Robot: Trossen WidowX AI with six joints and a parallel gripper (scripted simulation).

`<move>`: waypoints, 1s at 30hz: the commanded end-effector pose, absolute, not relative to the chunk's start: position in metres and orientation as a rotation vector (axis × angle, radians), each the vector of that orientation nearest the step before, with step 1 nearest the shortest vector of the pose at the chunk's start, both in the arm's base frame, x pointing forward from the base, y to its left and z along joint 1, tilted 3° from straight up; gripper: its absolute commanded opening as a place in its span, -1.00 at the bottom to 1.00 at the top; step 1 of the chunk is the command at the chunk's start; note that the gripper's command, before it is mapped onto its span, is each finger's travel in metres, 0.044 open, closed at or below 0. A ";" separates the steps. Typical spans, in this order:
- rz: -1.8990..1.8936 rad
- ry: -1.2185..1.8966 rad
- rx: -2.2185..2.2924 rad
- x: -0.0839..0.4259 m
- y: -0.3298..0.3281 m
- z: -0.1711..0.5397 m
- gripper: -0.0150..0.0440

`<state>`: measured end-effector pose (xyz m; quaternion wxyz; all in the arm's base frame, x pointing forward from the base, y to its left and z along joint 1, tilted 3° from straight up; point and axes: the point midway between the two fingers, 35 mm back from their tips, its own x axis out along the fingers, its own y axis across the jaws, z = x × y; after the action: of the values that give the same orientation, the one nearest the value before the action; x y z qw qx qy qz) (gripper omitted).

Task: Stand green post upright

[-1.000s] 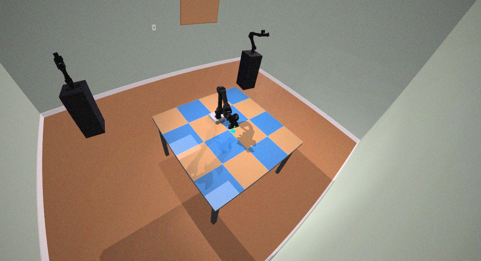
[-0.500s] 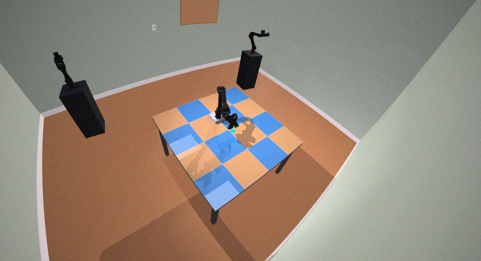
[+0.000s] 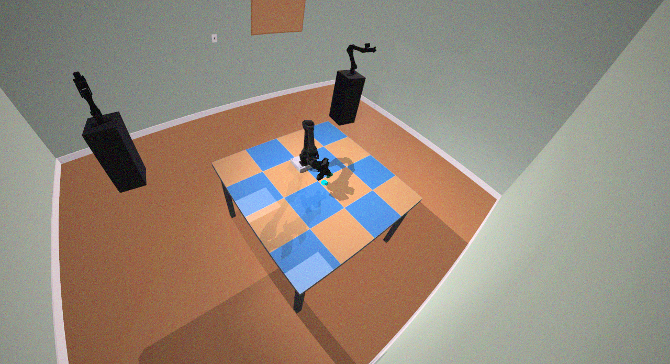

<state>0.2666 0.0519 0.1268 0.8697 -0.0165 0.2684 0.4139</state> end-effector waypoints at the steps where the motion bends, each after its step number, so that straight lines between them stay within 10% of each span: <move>1: 0.873 0.529 -0.031 0.264 0.051 0.128 -0.42; 30: 0.894 0.336 0.000 0.252 0.044 0.133 -0.42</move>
<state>0.2547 0.0438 0.1321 0.8873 0.0008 0.1736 0.4273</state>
